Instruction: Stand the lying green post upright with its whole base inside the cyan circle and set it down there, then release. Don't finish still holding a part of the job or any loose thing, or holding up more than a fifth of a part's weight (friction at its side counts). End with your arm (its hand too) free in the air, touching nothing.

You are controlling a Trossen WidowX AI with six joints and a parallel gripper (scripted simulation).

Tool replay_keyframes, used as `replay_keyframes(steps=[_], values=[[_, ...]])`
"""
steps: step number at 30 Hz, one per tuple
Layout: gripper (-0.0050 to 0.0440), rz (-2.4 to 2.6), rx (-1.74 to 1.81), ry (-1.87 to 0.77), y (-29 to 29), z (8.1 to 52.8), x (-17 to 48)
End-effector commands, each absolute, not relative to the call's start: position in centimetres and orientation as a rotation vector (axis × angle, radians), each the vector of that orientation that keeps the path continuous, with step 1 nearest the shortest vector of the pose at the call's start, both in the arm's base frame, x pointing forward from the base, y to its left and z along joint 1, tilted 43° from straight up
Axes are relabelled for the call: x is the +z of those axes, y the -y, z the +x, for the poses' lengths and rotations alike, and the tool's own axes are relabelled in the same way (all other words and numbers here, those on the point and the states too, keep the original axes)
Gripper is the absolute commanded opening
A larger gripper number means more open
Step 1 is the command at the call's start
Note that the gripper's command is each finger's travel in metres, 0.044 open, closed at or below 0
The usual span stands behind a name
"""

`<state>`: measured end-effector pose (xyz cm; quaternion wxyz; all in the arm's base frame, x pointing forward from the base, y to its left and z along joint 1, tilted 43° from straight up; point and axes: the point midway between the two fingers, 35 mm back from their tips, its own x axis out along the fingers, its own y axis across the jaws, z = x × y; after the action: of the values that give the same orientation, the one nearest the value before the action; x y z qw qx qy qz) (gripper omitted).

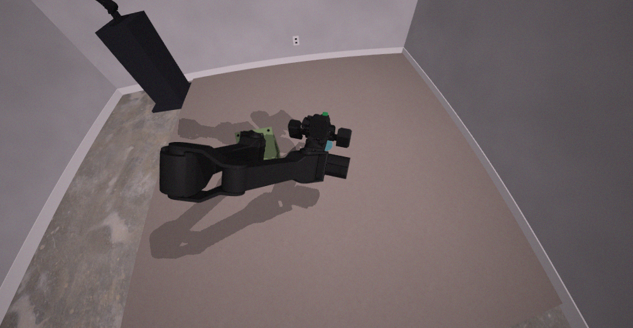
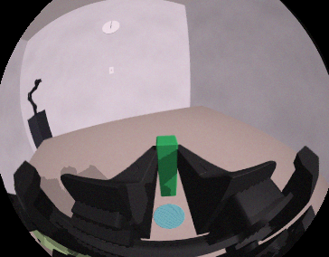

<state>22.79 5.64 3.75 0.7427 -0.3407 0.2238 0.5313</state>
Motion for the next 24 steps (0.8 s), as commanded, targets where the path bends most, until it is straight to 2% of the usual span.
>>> replay_keyframes(steps=[1, 24], values=[[0.0022, -0.751, 1.164, -0.482, -5.6, 22.7, 3.8], [0.0022, -0.756, 1.165, -0.489, -4.1, 23.2, 2.3]])
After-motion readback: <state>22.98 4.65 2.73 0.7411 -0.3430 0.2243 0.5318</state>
